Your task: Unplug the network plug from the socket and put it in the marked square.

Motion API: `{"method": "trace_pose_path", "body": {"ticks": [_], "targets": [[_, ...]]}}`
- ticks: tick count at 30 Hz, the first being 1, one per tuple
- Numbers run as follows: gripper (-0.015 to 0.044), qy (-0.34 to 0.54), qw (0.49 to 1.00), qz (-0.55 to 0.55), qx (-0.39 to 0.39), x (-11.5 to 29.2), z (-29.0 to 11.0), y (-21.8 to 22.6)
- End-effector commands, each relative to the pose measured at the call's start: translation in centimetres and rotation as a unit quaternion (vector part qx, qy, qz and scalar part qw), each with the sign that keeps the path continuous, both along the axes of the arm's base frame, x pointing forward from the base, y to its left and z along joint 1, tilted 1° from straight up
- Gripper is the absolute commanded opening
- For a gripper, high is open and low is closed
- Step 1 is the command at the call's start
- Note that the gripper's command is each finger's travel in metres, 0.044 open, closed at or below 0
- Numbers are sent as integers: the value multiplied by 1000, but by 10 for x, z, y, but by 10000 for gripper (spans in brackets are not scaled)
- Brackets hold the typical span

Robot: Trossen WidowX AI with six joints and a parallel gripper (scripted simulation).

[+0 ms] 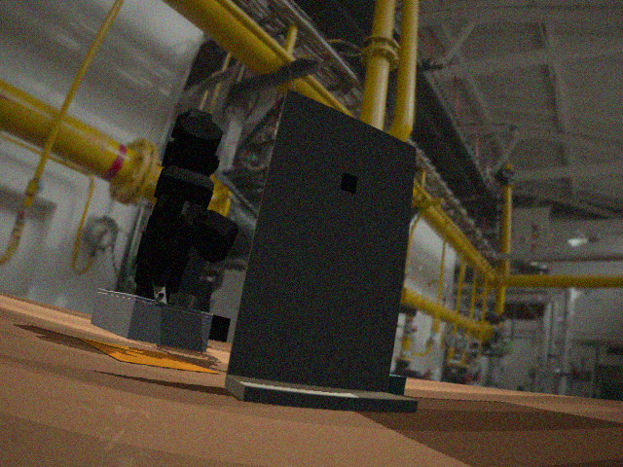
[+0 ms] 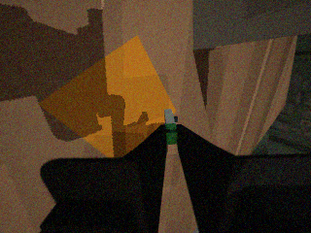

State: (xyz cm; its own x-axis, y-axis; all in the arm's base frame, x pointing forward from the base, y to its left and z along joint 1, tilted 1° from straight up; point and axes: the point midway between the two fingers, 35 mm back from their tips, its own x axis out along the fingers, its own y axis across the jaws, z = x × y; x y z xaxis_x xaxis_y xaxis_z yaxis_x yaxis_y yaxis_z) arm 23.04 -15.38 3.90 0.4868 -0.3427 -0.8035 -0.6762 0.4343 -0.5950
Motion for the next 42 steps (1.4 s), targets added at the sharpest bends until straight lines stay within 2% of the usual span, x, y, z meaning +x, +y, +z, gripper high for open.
{"method": "trace_pose_path", "body": {"ticks": [1, 42], "targets": [[0, 4, 1000, 0, 7, -1, -8, 2], [0, 4, 1000, -1, 7, -3, -52, 2]]}}
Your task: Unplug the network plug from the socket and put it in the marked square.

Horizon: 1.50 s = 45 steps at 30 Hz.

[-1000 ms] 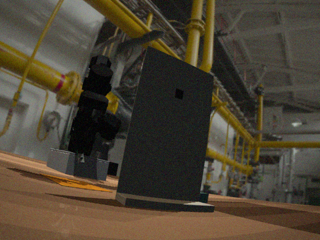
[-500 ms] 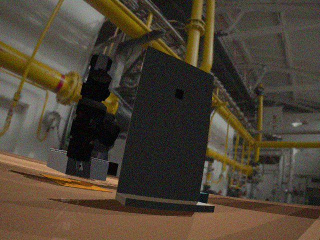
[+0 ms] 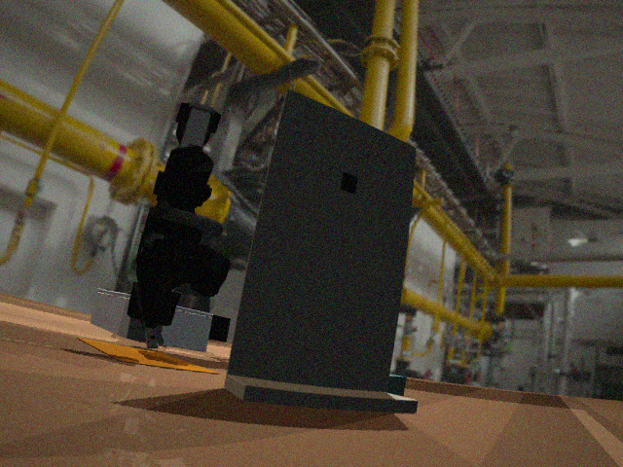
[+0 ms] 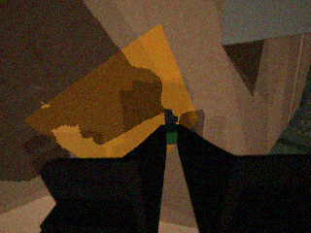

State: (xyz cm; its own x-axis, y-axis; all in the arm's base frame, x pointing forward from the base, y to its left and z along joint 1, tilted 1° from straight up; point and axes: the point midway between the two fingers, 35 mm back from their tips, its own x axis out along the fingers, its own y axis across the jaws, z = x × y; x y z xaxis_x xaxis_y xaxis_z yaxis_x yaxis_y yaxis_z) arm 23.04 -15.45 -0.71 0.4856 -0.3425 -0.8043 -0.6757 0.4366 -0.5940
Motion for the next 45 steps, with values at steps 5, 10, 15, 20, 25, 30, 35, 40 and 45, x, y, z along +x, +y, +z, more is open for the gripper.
{"method": "trace_pose_path", "body": {"ticks": [5, 10, 15, 20, 25, 30, 35, 40, 45], "targets": [[0, 4, 1000, 0, 7, -3, -10, 3], [0, 4, 1000, 0, 7, -3, -10, 2], [0, 4, 1000, 0, 7, -2, -11, 1], [0, 4, 1000, 0, 7, -3, -12, -1], [0, 2, 1000, -4, 4, -3, -11, -2], [0, 2, 1000, -4, 4, -3, -11, -2], [131, 2, 1000, -4, 4, -3, -11, -2], [156, 2, 1000, -4, 4, -3, -11, -2], [156, 2, 1000, -4, 4, -4, -9, -1]]}}
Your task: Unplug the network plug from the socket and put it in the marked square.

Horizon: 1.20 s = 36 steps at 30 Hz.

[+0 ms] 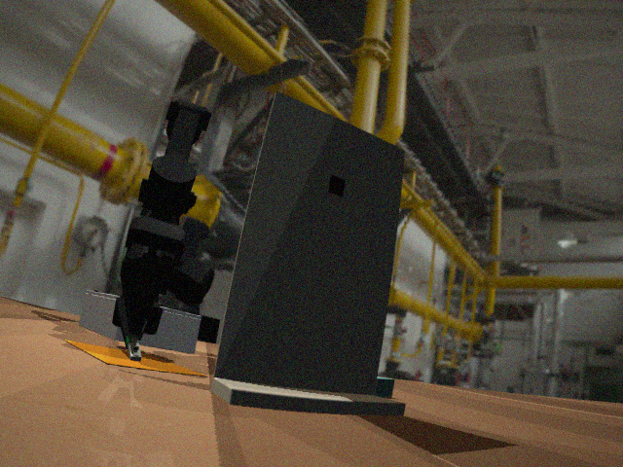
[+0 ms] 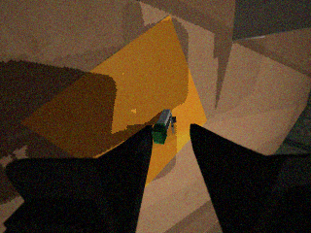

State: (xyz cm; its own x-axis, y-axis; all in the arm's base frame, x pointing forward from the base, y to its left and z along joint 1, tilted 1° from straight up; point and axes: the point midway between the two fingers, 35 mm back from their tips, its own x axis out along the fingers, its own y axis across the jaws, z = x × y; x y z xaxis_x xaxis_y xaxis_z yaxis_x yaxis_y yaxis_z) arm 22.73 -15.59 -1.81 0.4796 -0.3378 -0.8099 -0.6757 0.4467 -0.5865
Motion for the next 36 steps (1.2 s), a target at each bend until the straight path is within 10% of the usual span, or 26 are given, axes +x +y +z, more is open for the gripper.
{"method": "trace_pose_path", "body": {"ticks": [1, 36], "targets": [[156, -1, 1000, 0, 0, -1, 2, 1], [156, 1, 1000, 2, 1, -11, 20, 10]]}}
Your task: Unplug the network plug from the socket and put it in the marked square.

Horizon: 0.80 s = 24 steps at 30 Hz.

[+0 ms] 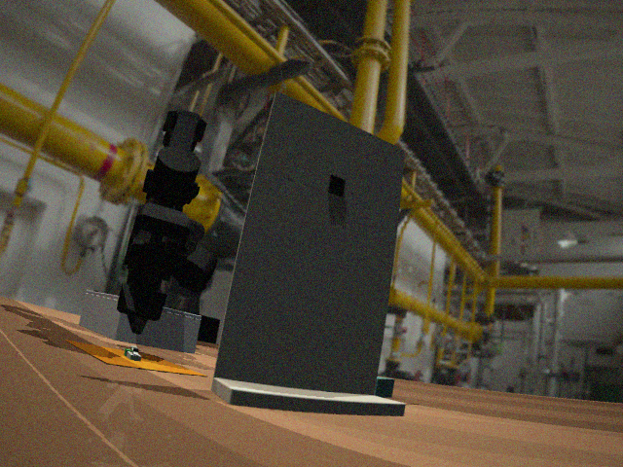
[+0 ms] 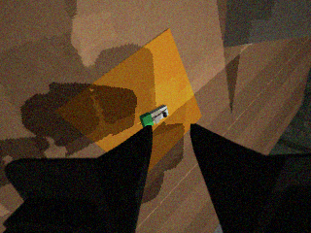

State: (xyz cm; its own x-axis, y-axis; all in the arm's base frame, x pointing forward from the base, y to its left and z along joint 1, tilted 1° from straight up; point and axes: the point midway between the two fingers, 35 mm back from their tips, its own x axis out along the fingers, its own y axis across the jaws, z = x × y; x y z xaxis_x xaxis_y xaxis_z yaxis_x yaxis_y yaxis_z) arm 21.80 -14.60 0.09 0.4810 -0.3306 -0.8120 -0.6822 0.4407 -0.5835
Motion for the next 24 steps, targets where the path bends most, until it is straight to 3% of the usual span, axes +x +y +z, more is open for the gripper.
{"method": "trace_pose_path", "body": {"ticks": [1, 24], "targets": [[156, -1, 1000, -3, 0, -1, 2, 0], [156, -1, 1000, -3, 0, 2, 32, -1]]}}
